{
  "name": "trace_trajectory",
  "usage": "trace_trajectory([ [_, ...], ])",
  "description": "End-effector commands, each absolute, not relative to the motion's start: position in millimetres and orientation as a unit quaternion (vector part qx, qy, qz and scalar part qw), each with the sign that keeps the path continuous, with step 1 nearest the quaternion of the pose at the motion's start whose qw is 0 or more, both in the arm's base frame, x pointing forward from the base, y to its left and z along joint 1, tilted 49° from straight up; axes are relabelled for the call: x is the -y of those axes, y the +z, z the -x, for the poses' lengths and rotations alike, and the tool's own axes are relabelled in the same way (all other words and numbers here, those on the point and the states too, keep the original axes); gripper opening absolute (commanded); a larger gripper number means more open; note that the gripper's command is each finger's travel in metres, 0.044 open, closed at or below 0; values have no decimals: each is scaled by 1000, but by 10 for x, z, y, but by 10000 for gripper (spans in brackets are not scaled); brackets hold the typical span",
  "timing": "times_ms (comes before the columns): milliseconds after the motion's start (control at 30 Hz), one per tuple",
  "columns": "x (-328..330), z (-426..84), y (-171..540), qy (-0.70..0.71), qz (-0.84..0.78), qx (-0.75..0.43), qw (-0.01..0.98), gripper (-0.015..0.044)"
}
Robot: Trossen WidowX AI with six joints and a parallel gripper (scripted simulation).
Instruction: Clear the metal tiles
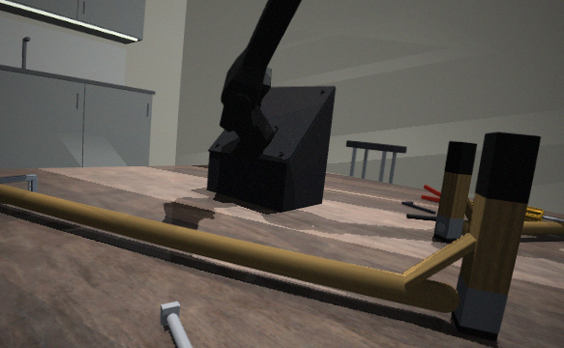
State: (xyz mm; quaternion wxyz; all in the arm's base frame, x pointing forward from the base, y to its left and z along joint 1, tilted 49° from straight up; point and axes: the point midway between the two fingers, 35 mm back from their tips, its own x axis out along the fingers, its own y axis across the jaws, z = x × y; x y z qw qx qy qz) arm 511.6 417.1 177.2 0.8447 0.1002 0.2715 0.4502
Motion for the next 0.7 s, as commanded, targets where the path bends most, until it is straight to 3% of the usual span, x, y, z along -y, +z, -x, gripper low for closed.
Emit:
trace_trajectory([
  [0,-4025,-5157,1725,419,-92,-289,856,0],
  [667,-3345,-5209,1349,274,-44,-387,879,0],
])
